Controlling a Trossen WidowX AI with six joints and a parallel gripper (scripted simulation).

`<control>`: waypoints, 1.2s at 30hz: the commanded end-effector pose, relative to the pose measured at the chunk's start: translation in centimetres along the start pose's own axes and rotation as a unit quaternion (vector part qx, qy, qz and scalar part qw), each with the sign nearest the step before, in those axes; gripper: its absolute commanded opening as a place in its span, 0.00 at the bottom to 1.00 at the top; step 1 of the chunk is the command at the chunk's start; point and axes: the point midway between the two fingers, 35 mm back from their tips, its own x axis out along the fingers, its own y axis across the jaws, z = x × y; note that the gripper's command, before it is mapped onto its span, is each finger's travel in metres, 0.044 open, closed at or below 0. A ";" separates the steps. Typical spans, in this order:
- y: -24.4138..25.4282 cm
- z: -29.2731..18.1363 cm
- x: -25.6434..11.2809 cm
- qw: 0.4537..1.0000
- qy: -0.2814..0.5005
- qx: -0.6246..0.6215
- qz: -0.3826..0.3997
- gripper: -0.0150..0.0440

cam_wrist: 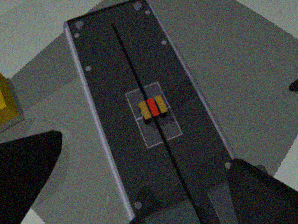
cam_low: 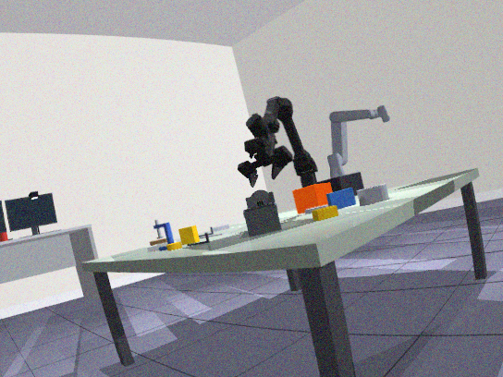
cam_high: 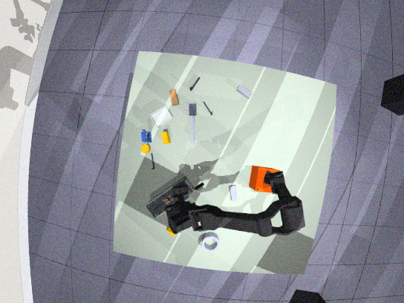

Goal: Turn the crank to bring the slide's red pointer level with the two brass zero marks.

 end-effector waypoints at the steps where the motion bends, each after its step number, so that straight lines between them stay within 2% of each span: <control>1: 0.0 0.0 0.0 1.000 0.000 0.000 0.000 1.00; 18: 0.0 0.0 0.0 1.000 0.000 0.000 0.000 0.25; 35: 0.0 0.0 0.0 1.000 0.000 0.000 0.000 0.25; 36: 0.0 0.0 0.0 1.000 0.000 0.000 0.000 0.30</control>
